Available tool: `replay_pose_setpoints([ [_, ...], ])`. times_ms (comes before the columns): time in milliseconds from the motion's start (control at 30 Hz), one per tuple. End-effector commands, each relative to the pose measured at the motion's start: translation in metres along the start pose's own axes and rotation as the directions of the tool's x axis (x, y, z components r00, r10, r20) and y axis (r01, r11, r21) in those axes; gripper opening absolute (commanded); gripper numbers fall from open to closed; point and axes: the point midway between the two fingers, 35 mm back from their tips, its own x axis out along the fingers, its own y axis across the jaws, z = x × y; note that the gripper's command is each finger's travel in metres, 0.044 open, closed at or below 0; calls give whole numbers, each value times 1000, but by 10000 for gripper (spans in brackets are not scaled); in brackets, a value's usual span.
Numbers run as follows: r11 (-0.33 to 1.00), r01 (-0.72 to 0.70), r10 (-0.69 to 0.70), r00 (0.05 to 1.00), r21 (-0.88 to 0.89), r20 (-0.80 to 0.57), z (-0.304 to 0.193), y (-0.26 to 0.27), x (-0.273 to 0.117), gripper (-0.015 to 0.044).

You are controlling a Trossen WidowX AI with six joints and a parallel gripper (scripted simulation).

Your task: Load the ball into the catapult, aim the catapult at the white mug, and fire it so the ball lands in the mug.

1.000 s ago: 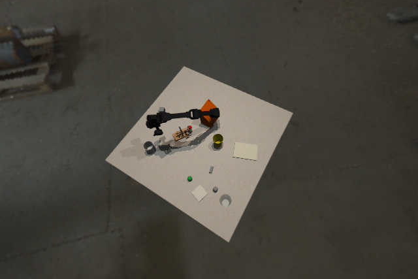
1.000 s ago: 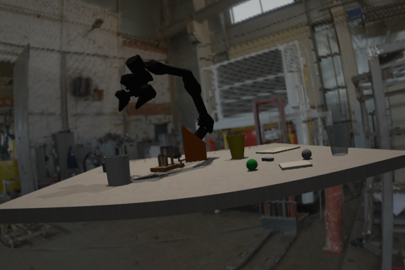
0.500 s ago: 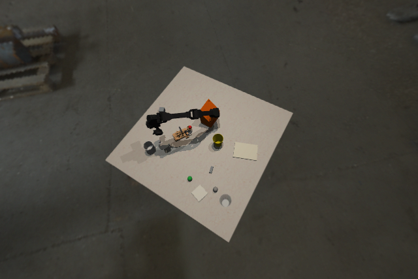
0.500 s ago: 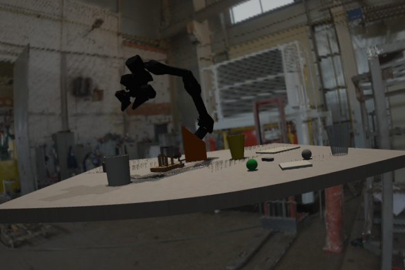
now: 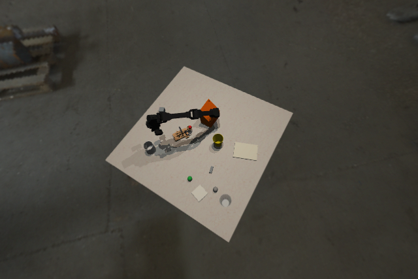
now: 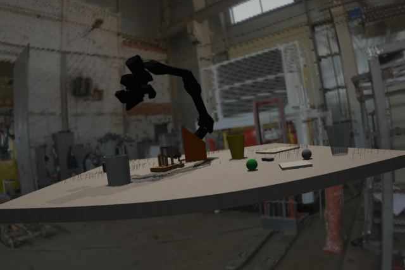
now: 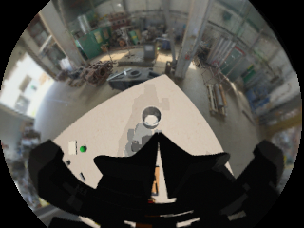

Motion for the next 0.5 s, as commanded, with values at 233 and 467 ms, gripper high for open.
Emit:
replay_pose_setpoints([
  [233,986,44,-56,996,-161,-71,-24,21,5,0],
  [467,938,68,-125,981,-340,-149,-55,40,8,0],
])
